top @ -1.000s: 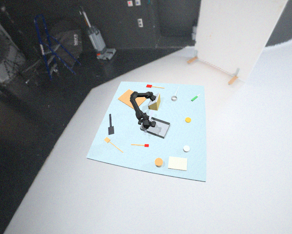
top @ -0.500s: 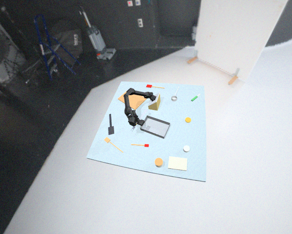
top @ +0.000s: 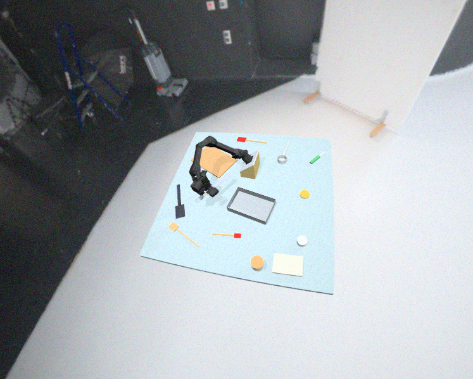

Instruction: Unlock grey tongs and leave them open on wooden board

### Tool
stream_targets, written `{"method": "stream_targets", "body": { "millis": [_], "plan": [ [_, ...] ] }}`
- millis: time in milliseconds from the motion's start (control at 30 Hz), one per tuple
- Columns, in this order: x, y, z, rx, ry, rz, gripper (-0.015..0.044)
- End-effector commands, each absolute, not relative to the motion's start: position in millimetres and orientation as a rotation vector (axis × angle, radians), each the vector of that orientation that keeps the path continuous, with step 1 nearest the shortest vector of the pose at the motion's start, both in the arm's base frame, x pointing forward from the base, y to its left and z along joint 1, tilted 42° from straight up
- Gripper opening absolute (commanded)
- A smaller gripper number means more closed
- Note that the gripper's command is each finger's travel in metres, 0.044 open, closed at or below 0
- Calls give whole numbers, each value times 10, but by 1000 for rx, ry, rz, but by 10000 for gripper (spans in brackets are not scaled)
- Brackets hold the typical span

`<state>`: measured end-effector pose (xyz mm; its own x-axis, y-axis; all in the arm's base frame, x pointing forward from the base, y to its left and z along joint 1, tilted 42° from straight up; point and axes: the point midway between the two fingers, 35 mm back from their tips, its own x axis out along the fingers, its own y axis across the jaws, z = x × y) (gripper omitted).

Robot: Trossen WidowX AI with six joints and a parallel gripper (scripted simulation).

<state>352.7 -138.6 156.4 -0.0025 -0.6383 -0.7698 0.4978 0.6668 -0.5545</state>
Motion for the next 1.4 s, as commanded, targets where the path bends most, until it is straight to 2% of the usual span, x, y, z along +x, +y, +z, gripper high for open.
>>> {"method": "stream_targets", "body": {
  "millis": [0, 300, 567, 1367],
  "plan": [
    [3350, -1538, 1805, -101, 1251, -939, -150],
    [2944, -1862, 2200, -17, 1169, -1045, -150],
    [2853, -1962, 2225, 17, 1171, -1056, -150],
    [1971, -2639, 2412, 288, 1132, -1155, -150]
  ]
}}
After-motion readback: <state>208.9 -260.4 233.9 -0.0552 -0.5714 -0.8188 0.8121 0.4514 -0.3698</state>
